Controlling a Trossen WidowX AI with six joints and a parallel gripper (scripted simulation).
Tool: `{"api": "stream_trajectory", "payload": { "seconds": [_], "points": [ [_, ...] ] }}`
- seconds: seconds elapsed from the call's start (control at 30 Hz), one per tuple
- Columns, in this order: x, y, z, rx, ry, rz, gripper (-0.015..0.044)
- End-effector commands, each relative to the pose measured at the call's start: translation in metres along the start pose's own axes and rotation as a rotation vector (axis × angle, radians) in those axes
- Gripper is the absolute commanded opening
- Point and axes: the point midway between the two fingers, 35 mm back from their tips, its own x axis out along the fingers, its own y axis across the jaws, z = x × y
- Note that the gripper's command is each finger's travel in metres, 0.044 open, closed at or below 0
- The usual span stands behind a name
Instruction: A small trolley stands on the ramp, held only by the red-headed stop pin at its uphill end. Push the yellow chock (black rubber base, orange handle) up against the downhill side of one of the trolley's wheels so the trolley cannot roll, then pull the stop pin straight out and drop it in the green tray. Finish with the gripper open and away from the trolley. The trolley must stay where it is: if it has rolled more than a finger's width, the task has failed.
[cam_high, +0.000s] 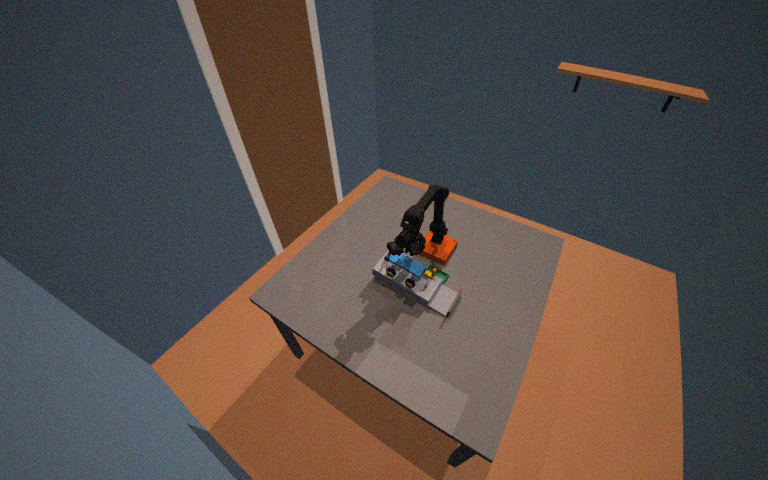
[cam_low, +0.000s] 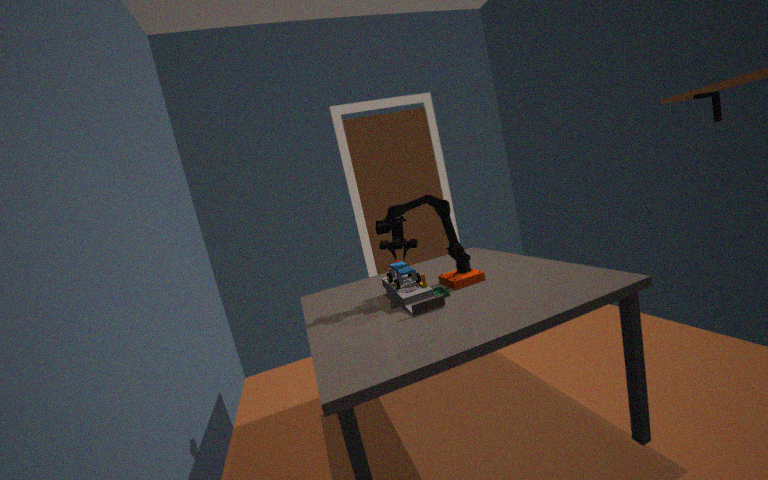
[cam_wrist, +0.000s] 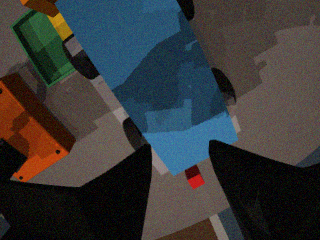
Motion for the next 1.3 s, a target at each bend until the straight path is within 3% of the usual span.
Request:
{"api": "stream_trajectory", "payload": {
  "seconds": [0.0,0.3,1.27],
  "points": [
    [0.002,-0.008,-0.017,-0.148,0.028,0.005,0.019],
    [0.004,-0.021,-0.054,-0.463,0.076,0.028,0.019],
    [0.034,-0.021,-0.057,-0.469,0.078,0.029,0.019]
  ]
}}
